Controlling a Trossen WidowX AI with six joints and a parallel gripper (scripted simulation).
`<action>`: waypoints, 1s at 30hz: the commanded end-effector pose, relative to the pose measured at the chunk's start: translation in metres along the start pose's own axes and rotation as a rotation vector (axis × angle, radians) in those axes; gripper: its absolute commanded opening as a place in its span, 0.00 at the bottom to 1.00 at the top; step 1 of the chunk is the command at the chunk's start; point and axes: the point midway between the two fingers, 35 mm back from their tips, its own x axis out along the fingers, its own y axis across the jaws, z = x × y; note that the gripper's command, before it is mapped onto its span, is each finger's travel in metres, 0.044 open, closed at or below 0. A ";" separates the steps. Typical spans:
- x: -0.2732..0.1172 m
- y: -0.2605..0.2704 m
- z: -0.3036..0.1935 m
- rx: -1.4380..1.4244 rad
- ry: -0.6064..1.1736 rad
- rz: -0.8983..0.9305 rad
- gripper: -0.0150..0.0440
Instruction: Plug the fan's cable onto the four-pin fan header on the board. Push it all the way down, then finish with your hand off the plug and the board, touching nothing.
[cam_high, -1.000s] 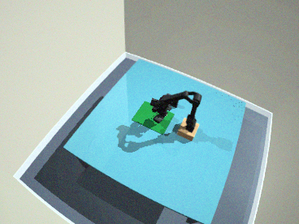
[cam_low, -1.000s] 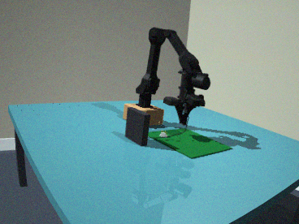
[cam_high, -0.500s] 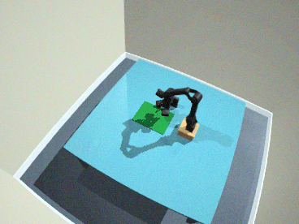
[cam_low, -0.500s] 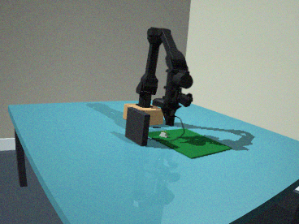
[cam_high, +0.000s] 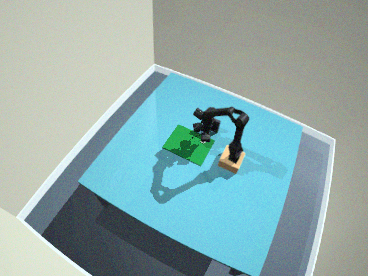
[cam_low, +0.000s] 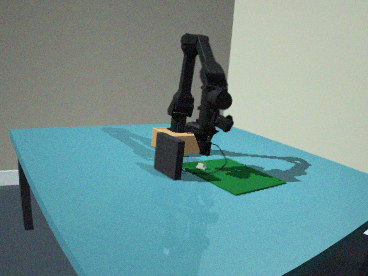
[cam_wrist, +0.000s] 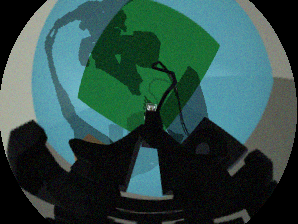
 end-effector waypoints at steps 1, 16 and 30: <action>-0.001 0.000 -0.003 -0.007 -0.002 0.002 0.25; 0.001 0.000 -0.004 -0.007 -0.002 0.002 0.25; 0.021 0.001 -0.005 -0.007 -0.001 0.002 0.25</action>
